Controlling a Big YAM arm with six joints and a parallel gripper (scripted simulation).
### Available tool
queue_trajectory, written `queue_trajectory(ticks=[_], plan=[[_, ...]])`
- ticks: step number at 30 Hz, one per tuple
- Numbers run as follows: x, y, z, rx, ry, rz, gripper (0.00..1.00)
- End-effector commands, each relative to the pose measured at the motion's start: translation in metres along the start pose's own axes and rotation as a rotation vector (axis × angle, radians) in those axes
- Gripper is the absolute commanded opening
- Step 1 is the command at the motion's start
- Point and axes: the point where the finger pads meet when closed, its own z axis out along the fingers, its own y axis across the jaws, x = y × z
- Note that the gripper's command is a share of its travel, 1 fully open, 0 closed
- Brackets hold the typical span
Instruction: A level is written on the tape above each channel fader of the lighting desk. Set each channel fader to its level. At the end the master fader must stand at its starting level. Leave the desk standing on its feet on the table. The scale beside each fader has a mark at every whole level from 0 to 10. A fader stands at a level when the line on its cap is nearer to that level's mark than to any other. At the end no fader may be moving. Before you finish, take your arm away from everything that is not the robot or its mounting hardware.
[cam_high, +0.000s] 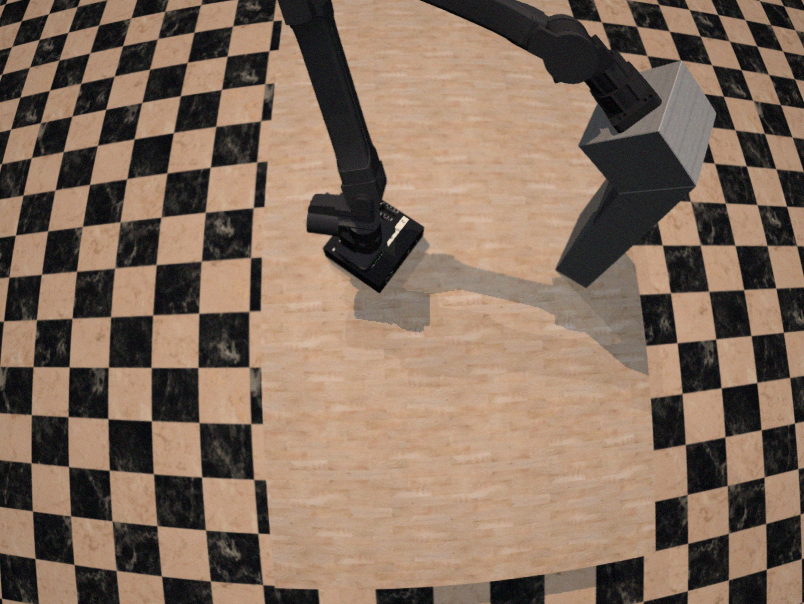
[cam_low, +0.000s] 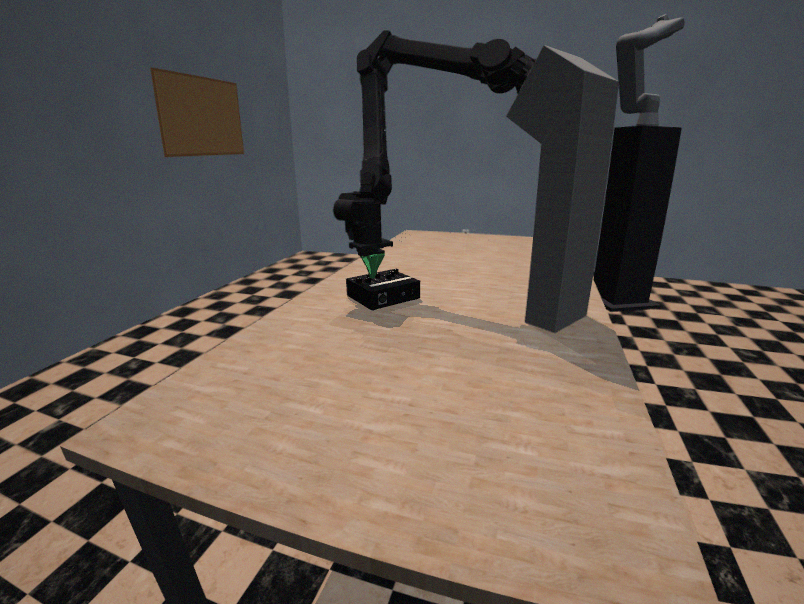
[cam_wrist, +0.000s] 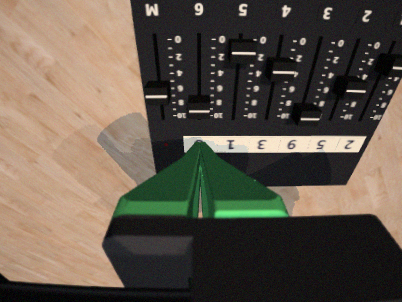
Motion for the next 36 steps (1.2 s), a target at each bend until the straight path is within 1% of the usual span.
queue_trajectory(ticks=[1,36], plan=[[0.0060,0.0058,-0.0074,-0.013,-0.001,-0.005,0.00],[0.0088,0.0097,-0.0080,-0.017,0.001,-0.006,0.00]])
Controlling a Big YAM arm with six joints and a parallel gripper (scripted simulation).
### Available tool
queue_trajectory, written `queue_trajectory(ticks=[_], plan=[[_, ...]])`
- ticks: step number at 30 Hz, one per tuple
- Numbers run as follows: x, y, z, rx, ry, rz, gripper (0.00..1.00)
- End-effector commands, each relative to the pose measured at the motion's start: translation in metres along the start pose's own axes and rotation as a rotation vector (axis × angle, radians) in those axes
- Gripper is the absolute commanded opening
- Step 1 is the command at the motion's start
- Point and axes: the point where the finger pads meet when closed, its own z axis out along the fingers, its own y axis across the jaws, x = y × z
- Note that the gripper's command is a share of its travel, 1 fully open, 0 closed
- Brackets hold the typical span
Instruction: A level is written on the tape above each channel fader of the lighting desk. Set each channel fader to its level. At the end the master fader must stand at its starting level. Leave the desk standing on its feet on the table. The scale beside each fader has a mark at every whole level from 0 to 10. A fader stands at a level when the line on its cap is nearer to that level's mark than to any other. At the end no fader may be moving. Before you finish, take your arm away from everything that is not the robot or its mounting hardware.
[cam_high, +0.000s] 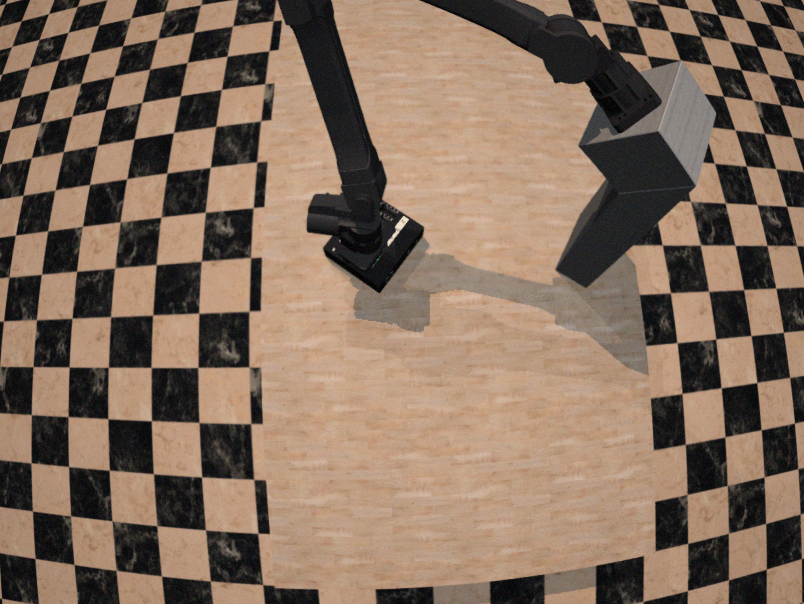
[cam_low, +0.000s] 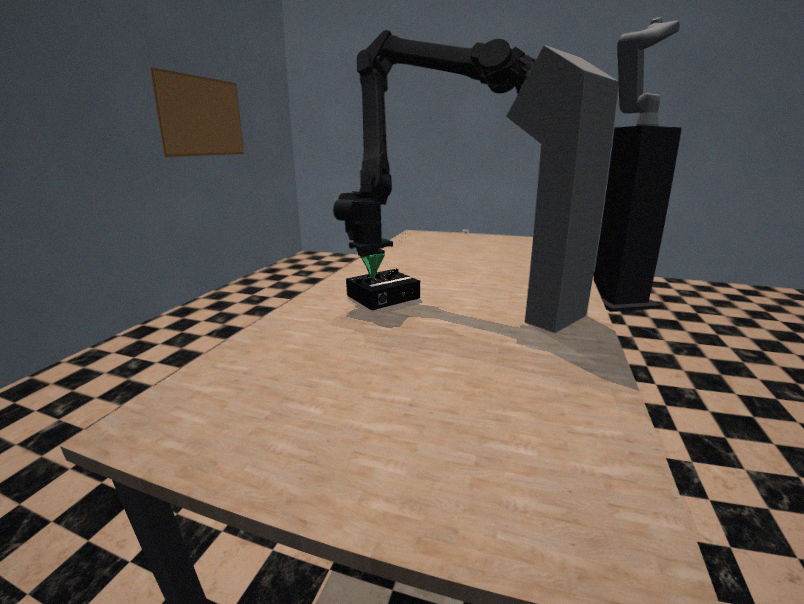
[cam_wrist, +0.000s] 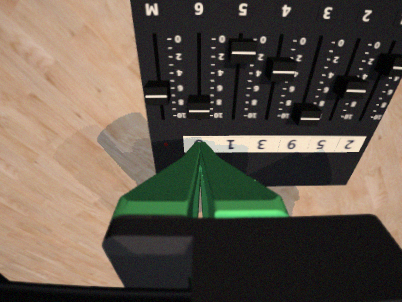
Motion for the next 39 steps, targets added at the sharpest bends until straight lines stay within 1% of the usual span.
queue_trajectory(ticks=[1,28,32,36,38,39], plan=[[0.009,0.010,-0.008,-0.017,0.001,-0.006,0.00],[0.009,0.010,-0.008,-0.017,0.001,-0.006,0.00],[0.009,0.009,-0.006,-0.015,0.001,-0.006,0.00],[0.001,0.009,-0.001,-0.014,-0.009,0.001,0.00],[0.001,0.009,-0.001,-0.014,-0.009,0.001,0.00],[-0.009,0.008,-0.005,-0.019,-0.023,0.009,0.00]])
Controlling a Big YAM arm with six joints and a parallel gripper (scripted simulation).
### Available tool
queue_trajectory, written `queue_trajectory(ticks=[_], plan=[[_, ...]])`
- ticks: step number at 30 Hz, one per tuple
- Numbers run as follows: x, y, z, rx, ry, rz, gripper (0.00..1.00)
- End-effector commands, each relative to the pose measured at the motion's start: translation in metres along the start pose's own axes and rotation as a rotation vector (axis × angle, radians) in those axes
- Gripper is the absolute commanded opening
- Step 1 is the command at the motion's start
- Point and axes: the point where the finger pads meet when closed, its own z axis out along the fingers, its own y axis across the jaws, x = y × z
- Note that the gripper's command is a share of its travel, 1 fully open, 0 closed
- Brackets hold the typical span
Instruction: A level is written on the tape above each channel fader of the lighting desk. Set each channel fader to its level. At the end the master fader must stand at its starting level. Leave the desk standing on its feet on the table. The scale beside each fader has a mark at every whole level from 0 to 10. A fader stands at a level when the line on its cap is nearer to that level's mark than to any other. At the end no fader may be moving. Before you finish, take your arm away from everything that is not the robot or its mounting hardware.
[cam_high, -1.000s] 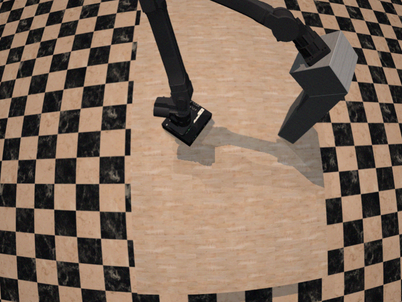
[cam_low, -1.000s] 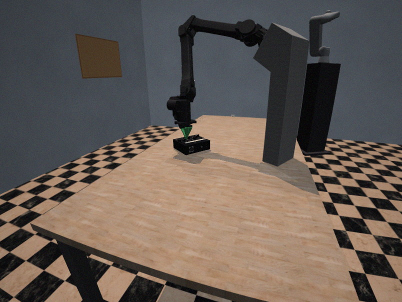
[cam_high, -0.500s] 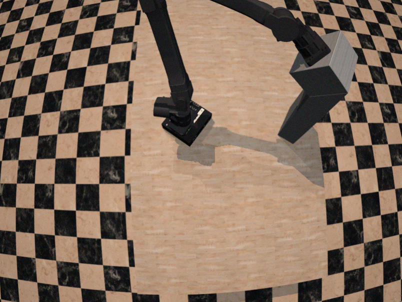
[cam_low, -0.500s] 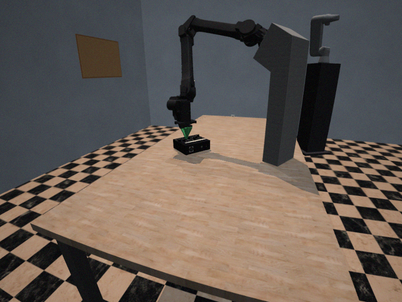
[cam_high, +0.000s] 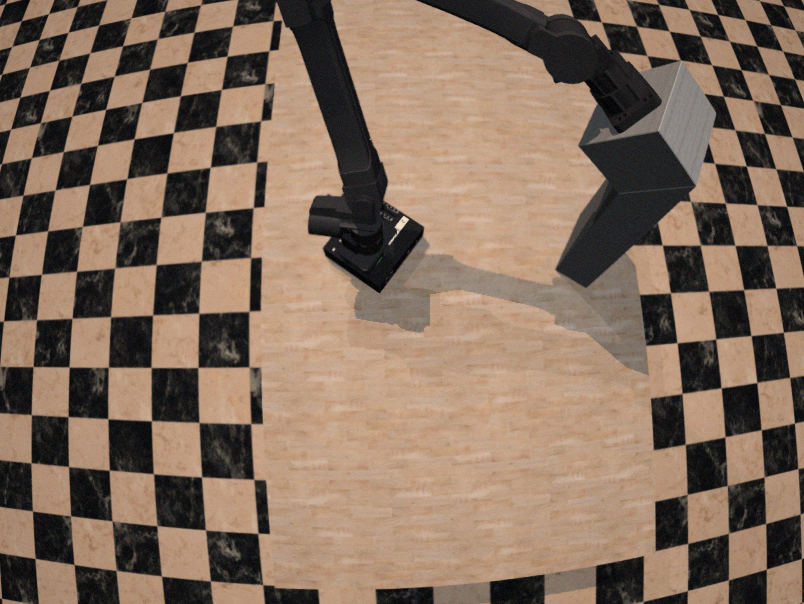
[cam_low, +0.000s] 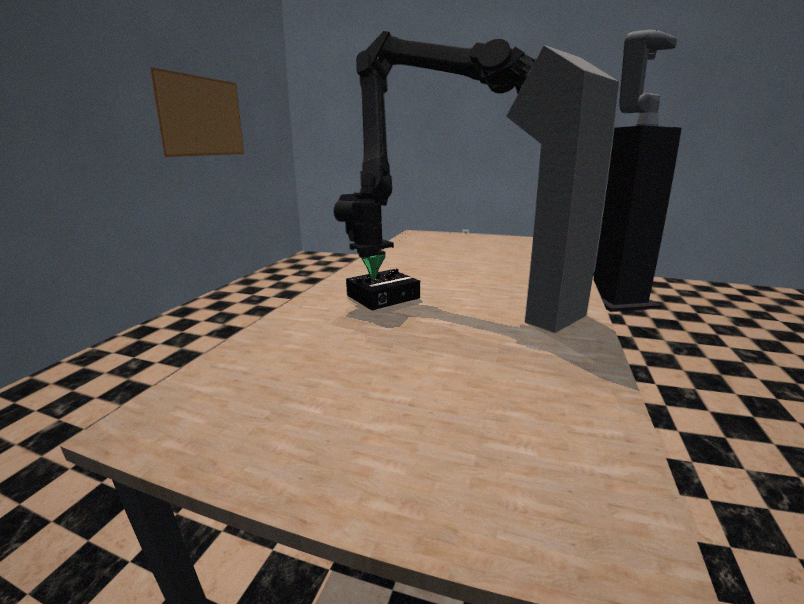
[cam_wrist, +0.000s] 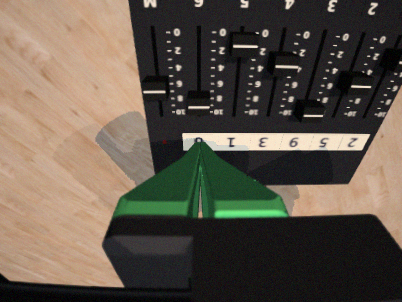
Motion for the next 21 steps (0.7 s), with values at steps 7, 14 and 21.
queue_trajectory(ticks=[7,14,21], plan=[[-0.004,-0.004,0.007,0.003,-0.008,0.002,0.00],[-0.004,-0.001,0.009,-0.002,-0.011,0.003,0.00],[-0.008,0.000,0.008,-0.004,-0.014,0.005,0.00]])
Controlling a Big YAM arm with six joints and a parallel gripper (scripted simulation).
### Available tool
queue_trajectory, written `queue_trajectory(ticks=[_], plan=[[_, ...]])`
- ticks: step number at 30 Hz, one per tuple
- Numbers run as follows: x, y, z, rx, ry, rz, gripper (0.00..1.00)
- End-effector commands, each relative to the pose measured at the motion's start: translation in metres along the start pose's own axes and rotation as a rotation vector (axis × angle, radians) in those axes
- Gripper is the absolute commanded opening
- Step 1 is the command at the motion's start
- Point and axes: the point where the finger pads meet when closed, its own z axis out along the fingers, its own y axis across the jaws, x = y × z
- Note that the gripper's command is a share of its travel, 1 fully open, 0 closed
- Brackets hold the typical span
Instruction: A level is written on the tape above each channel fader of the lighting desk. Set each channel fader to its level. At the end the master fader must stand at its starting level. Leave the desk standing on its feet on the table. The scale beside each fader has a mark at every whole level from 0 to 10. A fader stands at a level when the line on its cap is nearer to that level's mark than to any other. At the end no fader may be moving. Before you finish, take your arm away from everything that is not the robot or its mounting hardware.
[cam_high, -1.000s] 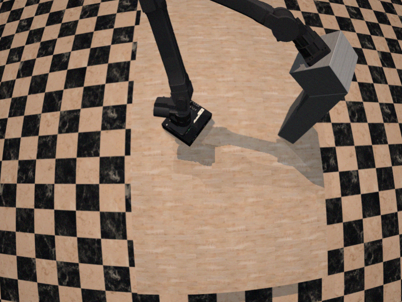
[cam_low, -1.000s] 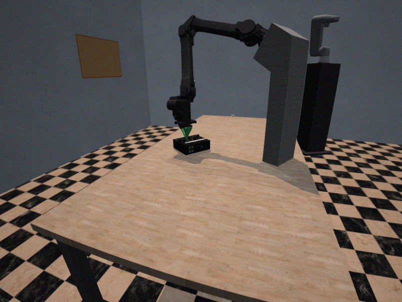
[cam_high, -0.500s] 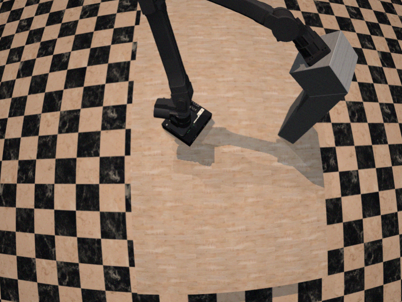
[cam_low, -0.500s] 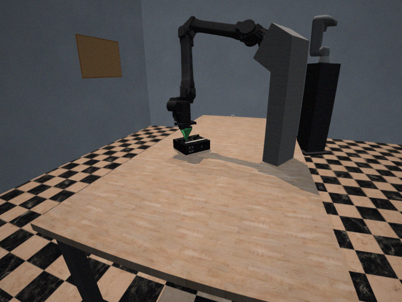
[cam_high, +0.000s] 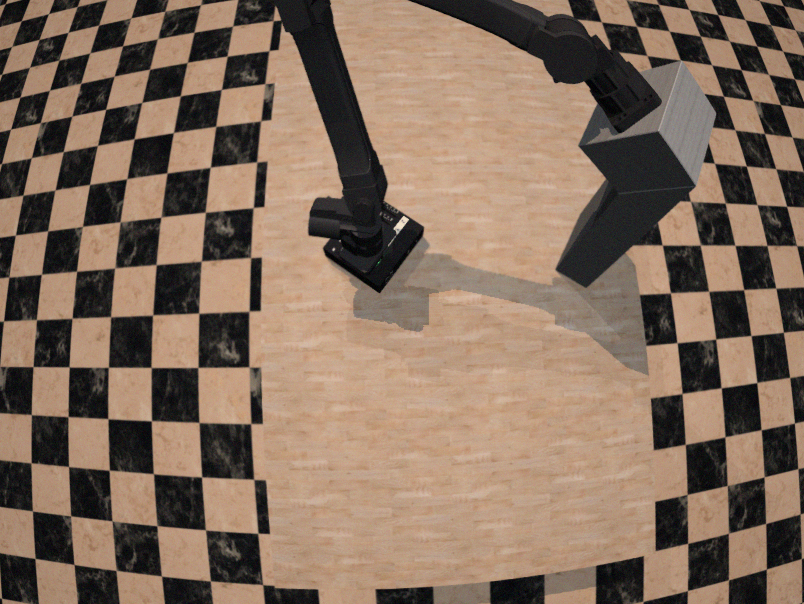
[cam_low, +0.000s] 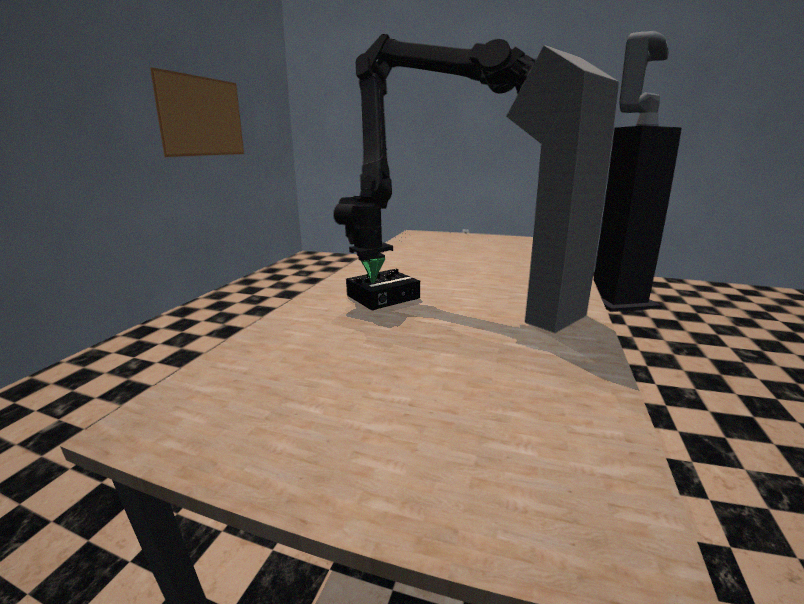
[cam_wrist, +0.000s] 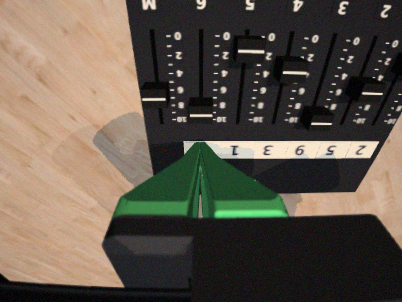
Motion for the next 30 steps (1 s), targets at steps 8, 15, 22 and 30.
queue_trajectory(ticks=[8,15,22,30], plan=[[-0.008,-0.001,-0.001,-0.004,-0.013,0.004,0.00],[-0.010,-0.001,-0.001,-0.004,-0.013,0.004,0.00],[-0.017,-0.001,-0.005,-0.005,-0.015,0.005,0.00],[-0.017,0.001,-0.007,-0.009,-0.014,0.003,0.00]])
